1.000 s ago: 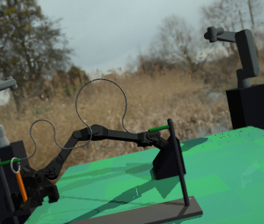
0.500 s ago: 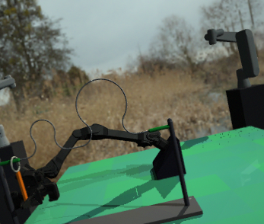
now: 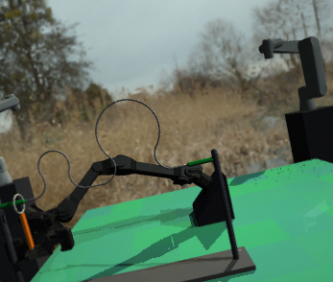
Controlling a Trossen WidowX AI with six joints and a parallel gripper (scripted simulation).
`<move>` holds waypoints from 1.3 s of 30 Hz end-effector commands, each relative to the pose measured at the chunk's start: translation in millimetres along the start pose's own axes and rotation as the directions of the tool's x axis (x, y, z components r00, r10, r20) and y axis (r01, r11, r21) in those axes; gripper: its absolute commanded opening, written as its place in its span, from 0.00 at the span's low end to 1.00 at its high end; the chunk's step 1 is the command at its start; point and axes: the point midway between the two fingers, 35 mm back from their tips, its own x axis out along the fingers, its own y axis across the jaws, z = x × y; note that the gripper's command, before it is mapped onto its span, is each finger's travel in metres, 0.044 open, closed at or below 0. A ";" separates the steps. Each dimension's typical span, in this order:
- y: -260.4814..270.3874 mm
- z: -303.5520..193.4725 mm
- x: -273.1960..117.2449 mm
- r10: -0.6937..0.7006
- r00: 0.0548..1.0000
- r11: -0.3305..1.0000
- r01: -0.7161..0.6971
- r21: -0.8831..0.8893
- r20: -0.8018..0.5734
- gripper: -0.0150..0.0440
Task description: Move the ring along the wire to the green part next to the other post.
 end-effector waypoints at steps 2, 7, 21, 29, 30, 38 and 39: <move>-1.0 3.7 0.7 -0.003 1.000 1.000 0.003 -0.010 0.003 0.00; -1.0 3.7 0.7 -0.003 1.000 1.000 0.003 -0.010 0.003 0.00; 8.7 3.6 -10.2 -0.003 0.997 1.000 0.002 -0.008 -0.084 0.00; 18.4 5.9 -30.8 -0.001 0.971 1.000 0.000 -0.003 -0.239 0.00; 19.3 6.3 -32.7 0.000 0.968 1.000 0.000 -0.002 -0.253 0.00; 26.6 9.5 -46.2 0.005 0.935 1.000 -0.002 0.010 -0.354 0.00; 27.8 10.1 -48.1 0.006 0.930 1.000 -0.002 0.012 -0.369 0.00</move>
